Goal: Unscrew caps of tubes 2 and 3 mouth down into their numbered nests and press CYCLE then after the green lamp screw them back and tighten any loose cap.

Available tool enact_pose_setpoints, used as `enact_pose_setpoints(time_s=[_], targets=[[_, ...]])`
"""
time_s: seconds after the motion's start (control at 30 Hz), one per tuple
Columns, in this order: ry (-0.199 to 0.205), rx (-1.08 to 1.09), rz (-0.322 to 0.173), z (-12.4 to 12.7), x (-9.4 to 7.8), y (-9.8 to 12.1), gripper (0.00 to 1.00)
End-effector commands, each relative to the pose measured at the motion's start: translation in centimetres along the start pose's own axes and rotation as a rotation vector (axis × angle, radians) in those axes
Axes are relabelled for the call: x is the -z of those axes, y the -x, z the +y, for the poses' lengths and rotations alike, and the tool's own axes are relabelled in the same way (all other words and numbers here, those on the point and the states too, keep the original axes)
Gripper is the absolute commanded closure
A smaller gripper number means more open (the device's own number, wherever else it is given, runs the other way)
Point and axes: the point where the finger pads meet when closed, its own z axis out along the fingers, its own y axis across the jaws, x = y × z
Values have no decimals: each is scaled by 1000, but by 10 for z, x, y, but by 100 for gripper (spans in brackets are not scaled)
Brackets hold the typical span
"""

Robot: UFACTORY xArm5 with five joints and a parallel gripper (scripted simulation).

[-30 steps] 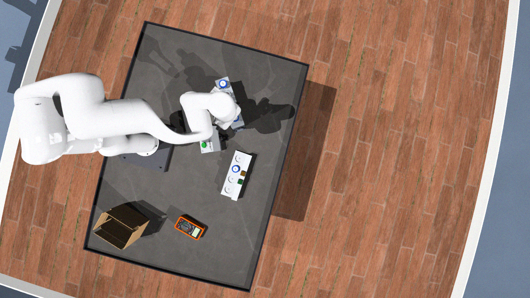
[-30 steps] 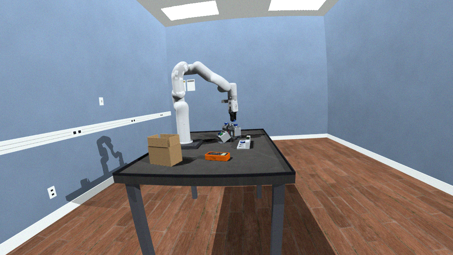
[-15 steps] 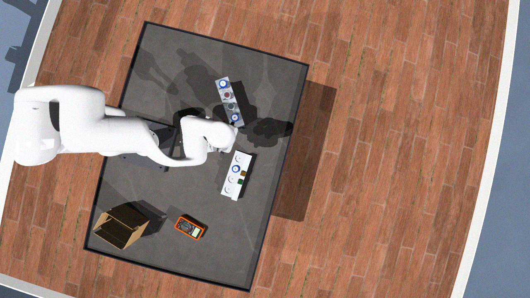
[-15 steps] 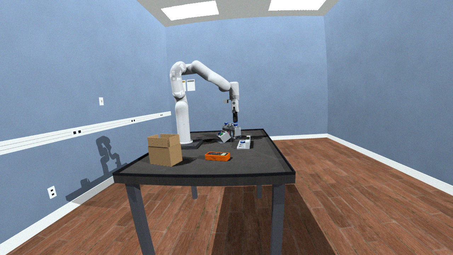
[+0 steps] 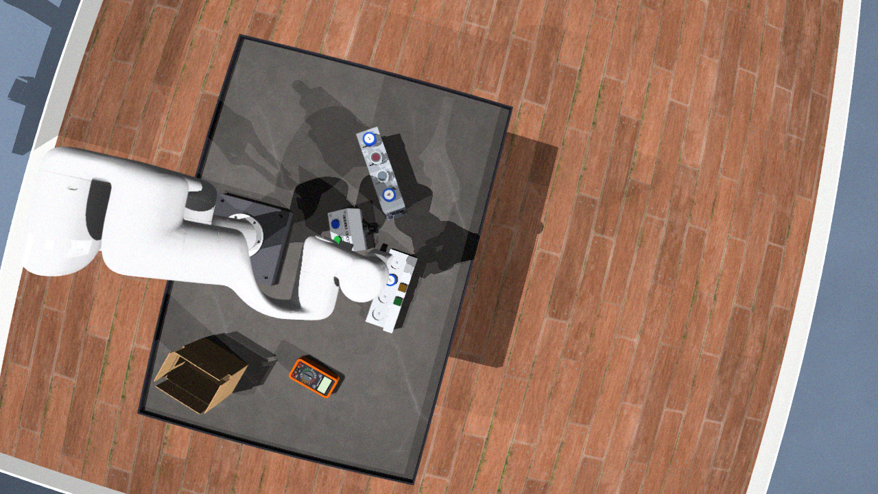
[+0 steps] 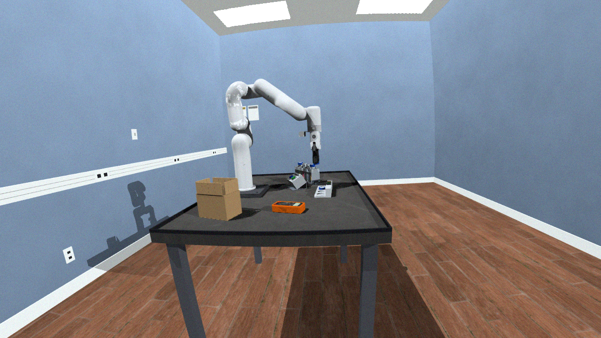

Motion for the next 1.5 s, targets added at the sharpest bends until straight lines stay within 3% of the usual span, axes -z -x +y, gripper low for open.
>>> enact_pose_setpoints(time_s=[0.0,0.23,0.53,1.47], targets=[[-9,1,-4,-33,1,13,100],[-9,1,-4,-80,2,29,100],[-9,1,-4,-80,2,29,100],[-9,1,-4,-82,-126,30,100]])
